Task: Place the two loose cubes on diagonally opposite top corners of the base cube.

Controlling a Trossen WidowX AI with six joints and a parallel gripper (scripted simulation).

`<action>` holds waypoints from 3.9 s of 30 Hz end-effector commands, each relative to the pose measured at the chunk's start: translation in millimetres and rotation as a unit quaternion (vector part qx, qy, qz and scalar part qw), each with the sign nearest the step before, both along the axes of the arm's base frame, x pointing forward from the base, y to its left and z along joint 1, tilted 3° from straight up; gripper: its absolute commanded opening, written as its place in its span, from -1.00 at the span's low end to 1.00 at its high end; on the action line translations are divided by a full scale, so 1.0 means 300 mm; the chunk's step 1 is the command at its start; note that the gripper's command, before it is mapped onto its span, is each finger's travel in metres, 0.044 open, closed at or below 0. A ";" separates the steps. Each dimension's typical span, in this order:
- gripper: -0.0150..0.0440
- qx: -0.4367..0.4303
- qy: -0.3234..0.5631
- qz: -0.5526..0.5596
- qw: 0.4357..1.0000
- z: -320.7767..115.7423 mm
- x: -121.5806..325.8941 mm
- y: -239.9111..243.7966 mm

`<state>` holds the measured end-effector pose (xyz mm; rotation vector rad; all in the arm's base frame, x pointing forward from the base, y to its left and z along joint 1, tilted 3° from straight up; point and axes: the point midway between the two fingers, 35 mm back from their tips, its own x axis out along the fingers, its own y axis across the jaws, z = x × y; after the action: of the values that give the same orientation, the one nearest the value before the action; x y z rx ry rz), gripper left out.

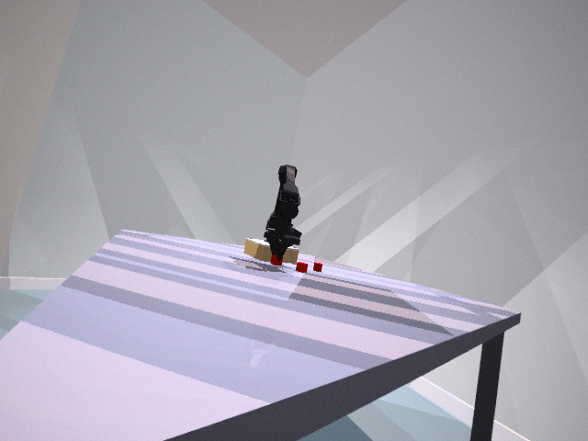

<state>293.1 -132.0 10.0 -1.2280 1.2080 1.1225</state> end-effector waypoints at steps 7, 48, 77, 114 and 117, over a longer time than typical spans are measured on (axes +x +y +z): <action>-0.14 -0.001 -0.007 0.002 1.000 0.115 0.014 -0.003; -0.14 0.012 -0.012 -0.157 0.987 0.282 0.054 0.184; -0.14 0.032 -0.017 -0.409 0.912 0.215 0.094 0.493; -0.14 0.046 -0.020 -0.594 0.803 0.160 0.057 0.745; -0.14 0.046 -0.020 -0.594 0.803 0.155 0.057 0.745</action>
<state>310.2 92.0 58.6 -0.2148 1.4905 0.1873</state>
